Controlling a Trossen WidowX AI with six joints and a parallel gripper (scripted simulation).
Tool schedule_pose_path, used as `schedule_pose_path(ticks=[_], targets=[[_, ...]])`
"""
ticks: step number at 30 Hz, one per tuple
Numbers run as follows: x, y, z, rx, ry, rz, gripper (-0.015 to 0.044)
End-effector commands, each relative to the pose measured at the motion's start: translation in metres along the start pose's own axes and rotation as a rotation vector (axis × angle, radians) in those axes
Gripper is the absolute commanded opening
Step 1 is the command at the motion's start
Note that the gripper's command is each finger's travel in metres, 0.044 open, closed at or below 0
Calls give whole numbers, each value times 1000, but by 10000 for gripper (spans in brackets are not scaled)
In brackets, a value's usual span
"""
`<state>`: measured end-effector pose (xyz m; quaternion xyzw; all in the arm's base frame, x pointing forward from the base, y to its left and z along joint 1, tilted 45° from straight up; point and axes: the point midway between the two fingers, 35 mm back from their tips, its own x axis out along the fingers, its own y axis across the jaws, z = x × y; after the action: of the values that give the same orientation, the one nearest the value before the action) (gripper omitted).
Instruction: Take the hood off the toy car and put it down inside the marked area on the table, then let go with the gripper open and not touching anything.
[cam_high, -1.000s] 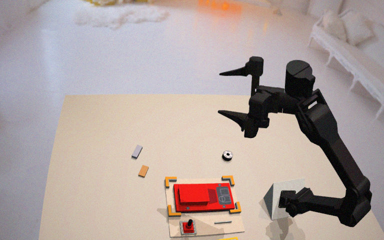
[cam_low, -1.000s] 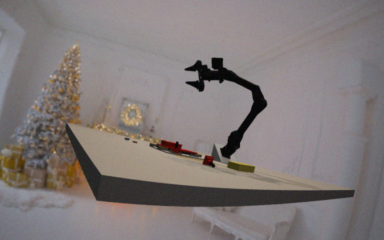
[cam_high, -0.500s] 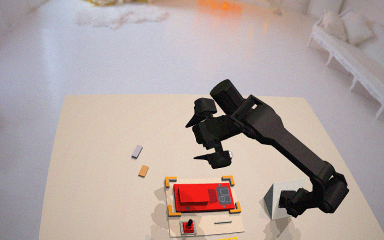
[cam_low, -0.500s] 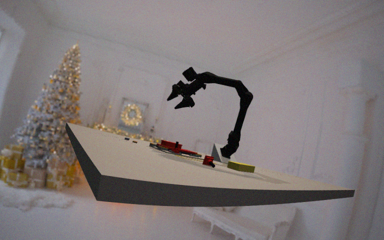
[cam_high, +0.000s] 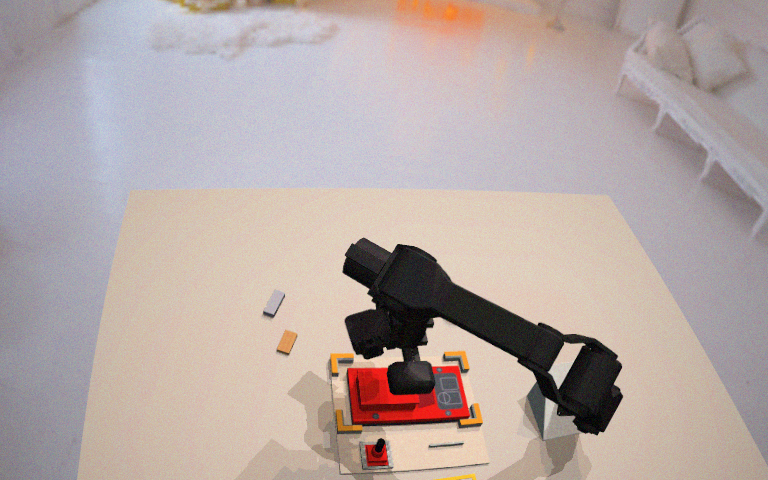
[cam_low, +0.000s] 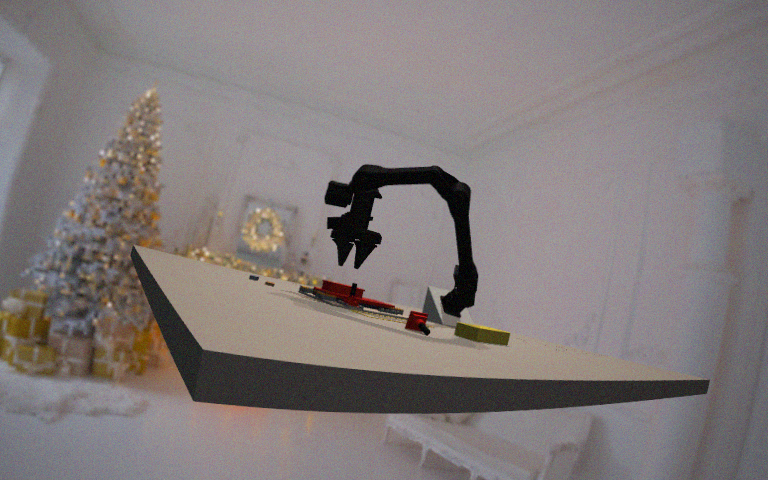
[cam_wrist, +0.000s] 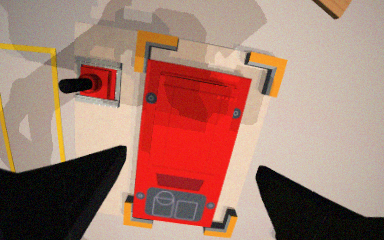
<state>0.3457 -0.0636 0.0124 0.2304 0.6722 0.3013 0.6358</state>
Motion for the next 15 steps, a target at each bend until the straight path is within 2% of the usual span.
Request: schedule_pose_path(ticks=[1,15], targets=[[-5,-1,1,15,-1,-5,440],[5,-1,2,15,-1,-5,440]])
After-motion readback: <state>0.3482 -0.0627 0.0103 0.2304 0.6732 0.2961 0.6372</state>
